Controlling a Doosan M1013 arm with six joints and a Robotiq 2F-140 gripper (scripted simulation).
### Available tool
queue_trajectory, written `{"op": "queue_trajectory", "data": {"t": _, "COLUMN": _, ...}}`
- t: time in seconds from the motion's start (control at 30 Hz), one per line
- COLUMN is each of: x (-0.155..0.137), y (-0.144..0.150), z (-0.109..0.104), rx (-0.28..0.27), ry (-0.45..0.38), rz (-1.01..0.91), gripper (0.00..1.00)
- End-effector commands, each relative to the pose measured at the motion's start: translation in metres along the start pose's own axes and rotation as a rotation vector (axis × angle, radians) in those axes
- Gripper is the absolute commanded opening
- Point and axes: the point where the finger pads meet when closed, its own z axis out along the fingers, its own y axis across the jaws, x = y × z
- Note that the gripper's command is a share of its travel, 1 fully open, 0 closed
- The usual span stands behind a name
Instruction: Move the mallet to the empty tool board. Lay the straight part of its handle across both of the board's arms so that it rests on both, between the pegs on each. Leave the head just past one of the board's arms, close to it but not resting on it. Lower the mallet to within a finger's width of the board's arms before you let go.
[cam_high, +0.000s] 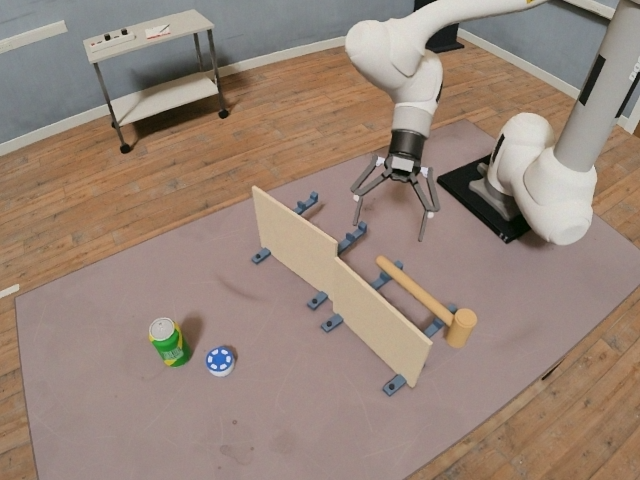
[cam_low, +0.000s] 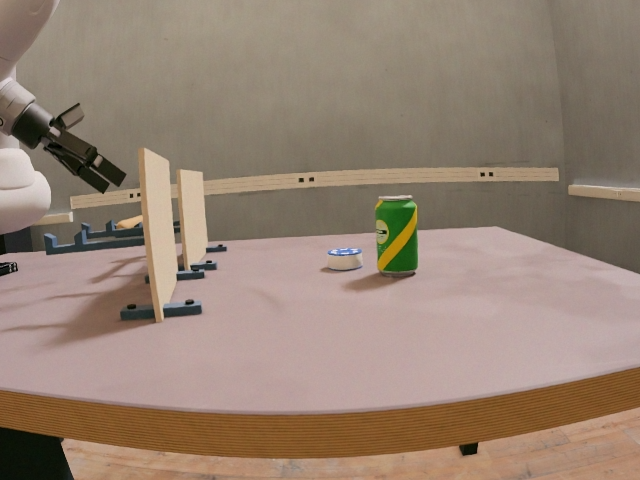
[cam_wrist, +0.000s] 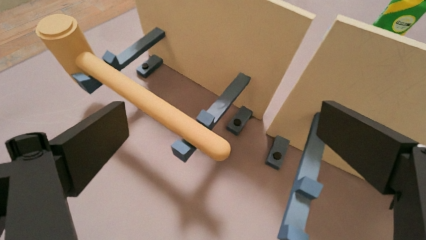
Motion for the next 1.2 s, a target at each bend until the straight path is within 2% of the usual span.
{"op": "queue_trajectory", "data": {"t": 0.0, "x": 0.000, "y": 0.000, "z": 0.000, "rx": 0.000, "ry": 0.001, "rz": 0.000, "gripper": 1.00}}
{"op": "queue_trajectory", "data": {"t": 0.73, "x": 0.004, "y": 0.001, "z": 0.000, "rx": 0.011, "ry": -0.003, "rz": 0.008, "gripper": 1.00}}
{"op": "queue_trajectory", "data": {"t": 0.87, "x": 0.013, "y": 0.001, "z": 0.002, "rx": 0.046, "ry": -0.017, "rz": 0.033, "gripper": 1.00}}
{"op": "queue_trajectory", "data": {"t": 1.03, "x": 0.033, "y": 0.003, "z": 0.005, "rx": 0.126, "ry": -0.070, "rz": 0.100, "gripper": 1.00}}
{"op": "queue_trajectory", "data": {"t": 1.1, "x": 0.033, "y": 0.003, "z": 0.005, "rx": 0.126, "ry": -0.070, "rz": 0.100, "gripper": 1.00}}
{"op": "queue_trajectory", "data": {"t": 1.17, "x": 0.043, "y": 0.005, "z": 0.006, "rx": 0.163, "ry": -0.112, "rz": 0.140, "gripper": 1.00}}
